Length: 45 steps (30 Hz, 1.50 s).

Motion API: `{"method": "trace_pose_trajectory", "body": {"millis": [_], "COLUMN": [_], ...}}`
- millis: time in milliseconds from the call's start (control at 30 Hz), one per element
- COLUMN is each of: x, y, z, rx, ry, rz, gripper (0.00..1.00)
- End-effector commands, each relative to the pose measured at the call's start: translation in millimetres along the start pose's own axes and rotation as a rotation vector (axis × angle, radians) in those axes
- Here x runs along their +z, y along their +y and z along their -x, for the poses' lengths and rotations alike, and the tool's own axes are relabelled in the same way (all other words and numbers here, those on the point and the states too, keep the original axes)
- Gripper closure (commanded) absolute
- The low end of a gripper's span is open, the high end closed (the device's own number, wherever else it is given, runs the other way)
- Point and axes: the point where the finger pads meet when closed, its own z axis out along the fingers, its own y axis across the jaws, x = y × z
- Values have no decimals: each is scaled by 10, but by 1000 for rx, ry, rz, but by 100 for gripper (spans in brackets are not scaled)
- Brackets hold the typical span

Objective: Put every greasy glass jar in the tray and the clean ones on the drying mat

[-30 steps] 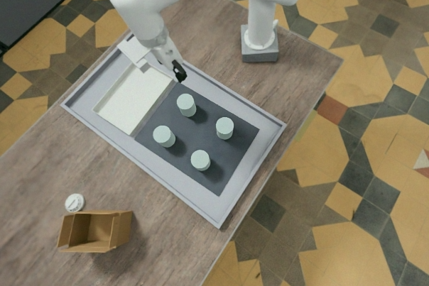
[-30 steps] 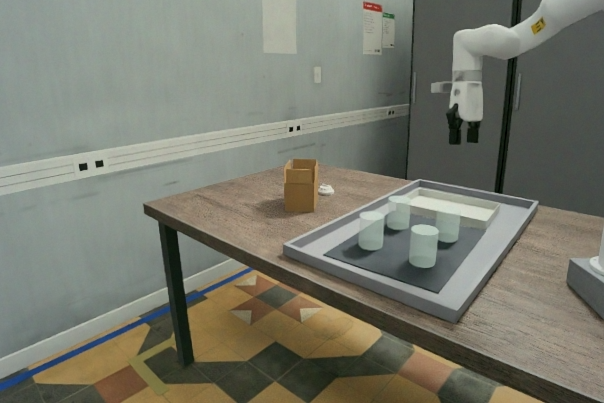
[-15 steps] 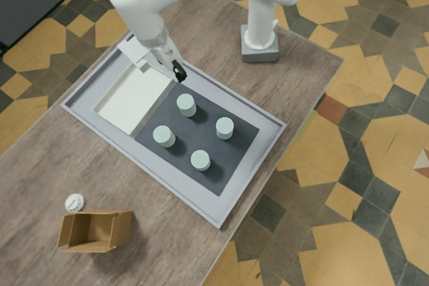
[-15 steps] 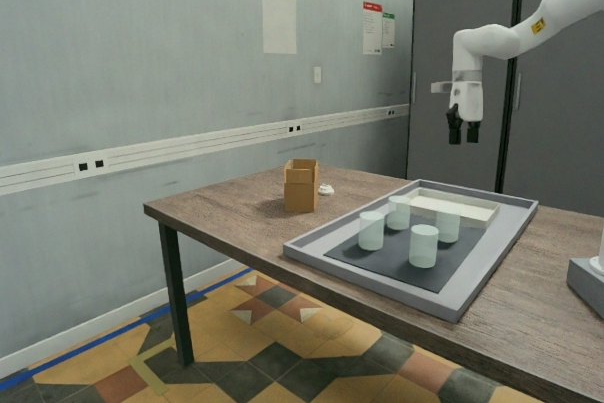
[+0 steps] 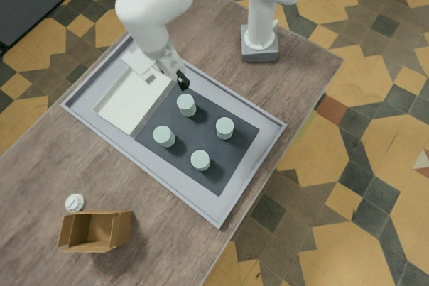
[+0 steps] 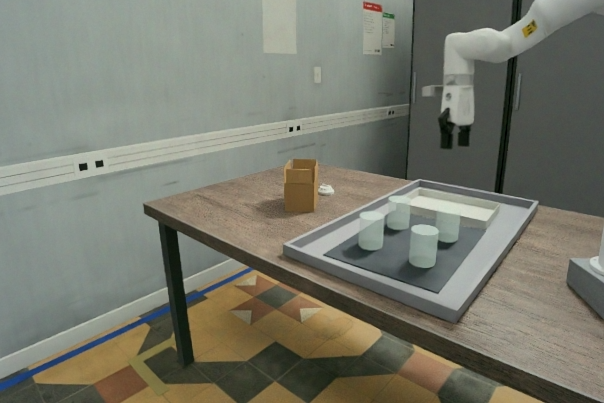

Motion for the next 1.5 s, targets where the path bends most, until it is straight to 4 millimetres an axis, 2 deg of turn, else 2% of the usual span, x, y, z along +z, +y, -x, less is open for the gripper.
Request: {"method": "trace_pose_trajectory", "body": {"millis": [0,267,333,567,933,967,1467], "x": [115,235,235,374,374,374,374], "y": [-250,-493,-493,-767,-767,-767,-767], "z": [-193,-359,-359,-555,-555,-555,-555], "rx": [-47,-92,-92,-144,-144,-144,-144], "ry": [18,32,32,48,48,48,48], "rz": [17,33,33,52,52,52,52], "gripper": [0,0,0,0,0,100,100]}}
